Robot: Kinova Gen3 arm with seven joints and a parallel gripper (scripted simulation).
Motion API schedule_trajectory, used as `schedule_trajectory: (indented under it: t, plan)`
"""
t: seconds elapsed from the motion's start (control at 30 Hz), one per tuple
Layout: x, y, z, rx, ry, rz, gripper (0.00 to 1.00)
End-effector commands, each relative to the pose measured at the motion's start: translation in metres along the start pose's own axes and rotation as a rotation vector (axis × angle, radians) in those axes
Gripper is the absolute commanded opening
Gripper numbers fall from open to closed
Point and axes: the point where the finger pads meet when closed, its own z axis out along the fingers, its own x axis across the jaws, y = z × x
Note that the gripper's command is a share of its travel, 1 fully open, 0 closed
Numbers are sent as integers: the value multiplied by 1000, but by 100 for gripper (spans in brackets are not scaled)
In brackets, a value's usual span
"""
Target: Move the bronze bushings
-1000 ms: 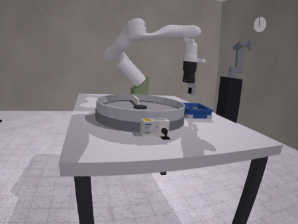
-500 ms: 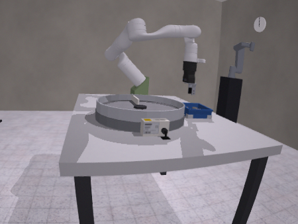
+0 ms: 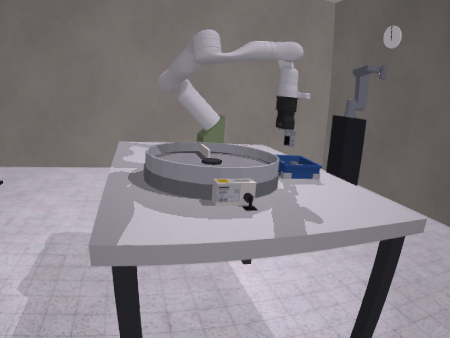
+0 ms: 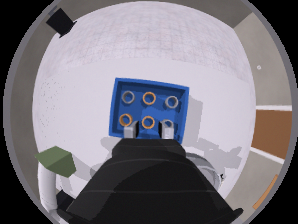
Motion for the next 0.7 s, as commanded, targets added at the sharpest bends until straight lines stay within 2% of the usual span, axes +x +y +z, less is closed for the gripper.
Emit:
schedule_trajectory:
  t: [0.0, 0.27, 0.67]
  plan:
    - [-1, 0, 17, 0, -3, 0, 76]
    - [-1, 1, 46, 0, -3, 2, 76]
    - [-1, 1, 48, 0, -3, 2, 76]
